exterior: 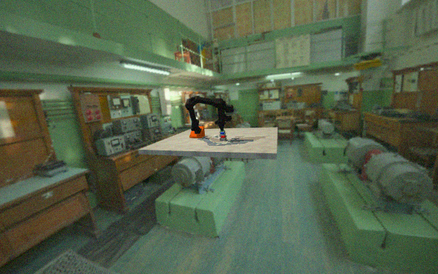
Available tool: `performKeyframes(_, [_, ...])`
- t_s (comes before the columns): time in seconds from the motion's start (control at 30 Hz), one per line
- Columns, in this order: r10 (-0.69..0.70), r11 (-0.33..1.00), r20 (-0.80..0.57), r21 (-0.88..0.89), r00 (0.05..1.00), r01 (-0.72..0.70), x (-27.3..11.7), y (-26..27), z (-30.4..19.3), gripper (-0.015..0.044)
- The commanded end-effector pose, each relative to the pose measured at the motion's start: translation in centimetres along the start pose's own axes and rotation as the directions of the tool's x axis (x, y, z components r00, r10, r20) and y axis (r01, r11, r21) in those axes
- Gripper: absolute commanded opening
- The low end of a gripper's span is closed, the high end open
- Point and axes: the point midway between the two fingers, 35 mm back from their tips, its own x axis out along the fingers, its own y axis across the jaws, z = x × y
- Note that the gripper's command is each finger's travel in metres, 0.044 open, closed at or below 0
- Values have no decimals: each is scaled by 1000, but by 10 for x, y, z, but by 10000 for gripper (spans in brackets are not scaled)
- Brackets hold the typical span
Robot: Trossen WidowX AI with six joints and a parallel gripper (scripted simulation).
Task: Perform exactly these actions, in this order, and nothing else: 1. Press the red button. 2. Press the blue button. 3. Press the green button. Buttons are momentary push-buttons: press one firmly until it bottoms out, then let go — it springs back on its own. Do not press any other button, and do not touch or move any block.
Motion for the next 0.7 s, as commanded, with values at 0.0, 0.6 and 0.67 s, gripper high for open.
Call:
performKeyframes(0.0, [6, 1000, 17, 3, 1000, -6, -35, 2, 1, 20])
performKeyframes(0.6, [12, 1000, 15, 1, 1000, -12, -43, 157, -55, 20])
performKeyframes(0.67, [13, 1000, 15, 1, 1000, -13, -40, 157, -55, 20])
